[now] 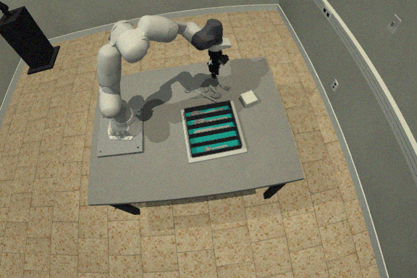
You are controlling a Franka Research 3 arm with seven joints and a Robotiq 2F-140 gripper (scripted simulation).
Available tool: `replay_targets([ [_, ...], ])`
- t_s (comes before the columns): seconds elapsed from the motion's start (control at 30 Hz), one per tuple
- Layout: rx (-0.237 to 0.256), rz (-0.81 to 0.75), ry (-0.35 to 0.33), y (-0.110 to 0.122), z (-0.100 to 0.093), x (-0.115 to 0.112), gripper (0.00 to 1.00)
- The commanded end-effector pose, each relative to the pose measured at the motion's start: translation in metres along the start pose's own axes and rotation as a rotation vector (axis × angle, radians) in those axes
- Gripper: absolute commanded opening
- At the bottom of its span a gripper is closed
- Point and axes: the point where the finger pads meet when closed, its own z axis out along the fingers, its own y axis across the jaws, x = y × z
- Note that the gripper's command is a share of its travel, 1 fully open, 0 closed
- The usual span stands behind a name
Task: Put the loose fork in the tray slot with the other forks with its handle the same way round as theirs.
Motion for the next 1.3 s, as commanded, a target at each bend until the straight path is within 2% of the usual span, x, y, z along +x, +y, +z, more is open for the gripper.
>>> replay_targets([
  [0.0, 0.004, 0.004, 0.005, -0.002, -0.001, 0.001, 0.26],
  [1.27, 0.004, 0.005, 0.006, -0.003, 0.042, 0.003, 0.26],
])
